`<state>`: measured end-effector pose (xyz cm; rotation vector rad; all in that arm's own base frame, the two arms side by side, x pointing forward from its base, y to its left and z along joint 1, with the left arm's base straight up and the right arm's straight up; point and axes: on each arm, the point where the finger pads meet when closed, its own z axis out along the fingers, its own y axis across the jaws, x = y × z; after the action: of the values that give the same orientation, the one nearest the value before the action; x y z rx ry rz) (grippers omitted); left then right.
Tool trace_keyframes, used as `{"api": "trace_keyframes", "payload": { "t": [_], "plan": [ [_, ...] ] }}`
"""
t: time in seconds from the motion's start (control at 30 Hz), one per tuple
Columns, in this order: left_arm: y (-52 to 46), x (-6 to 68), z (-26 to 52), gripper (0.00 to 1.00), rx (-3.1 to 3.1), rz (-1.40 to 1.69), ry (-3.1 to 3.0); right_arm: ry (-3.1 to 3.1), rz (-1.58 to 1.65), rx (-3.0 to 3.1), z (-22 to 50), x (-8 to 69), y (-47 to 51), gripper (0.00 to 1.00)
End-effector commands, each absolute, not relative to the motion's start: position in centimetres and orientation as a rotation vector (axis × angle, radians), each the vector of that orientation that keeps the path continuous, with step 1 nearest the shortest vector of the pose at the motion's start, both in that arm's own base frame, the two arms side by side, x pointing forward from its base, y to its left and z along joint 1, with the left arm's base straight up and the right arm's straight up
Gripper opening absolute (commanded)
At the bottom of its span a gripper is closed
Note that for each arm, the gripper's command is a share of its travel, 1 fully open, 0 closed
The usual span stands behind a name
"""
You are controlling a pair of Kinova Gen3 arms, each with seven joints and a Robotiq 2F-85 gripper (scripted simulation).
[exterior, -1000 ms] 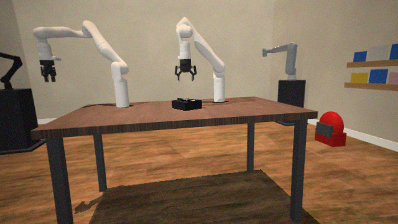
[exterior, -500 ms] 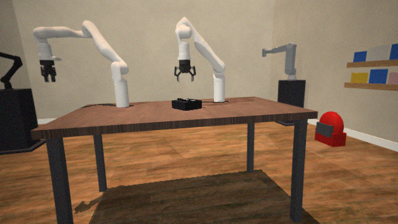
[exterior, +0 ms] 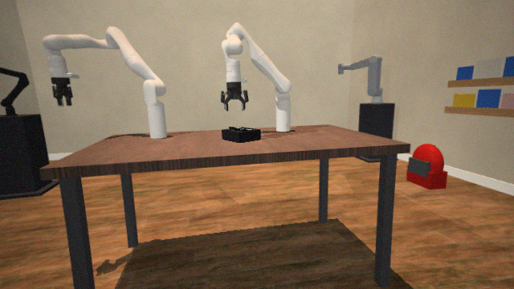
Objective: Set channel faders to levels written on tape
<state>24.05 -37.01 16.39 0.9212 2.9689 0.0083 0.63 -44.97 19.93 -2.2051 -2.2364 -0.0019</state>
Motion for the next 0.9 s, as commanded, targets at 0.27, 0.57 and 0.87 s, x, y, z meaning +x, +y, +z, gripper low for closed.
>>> {"api": "trace_keyframes", "payload": {
  "t": [0.27,0.57,0.87],
  "plan": [
    [-39.6,25.9,13.7,1.000,1.441,-0.003,2.732,-2.237,0.000,-2.206,20.0,0.6,-45.0,1.000],
    [-40.8,26.3,12.8,1.000,1.629,-0.009,2.612,-2.237,0.000,-2.206,20.0,0.6,-45.0,1.000],
    [-40.9,26.3,12.7,1.000,1.637,-0.010,2.606,-2.237,0.000,-2.206,20.0,0.6,-45.0,1.000]
  ]
}}
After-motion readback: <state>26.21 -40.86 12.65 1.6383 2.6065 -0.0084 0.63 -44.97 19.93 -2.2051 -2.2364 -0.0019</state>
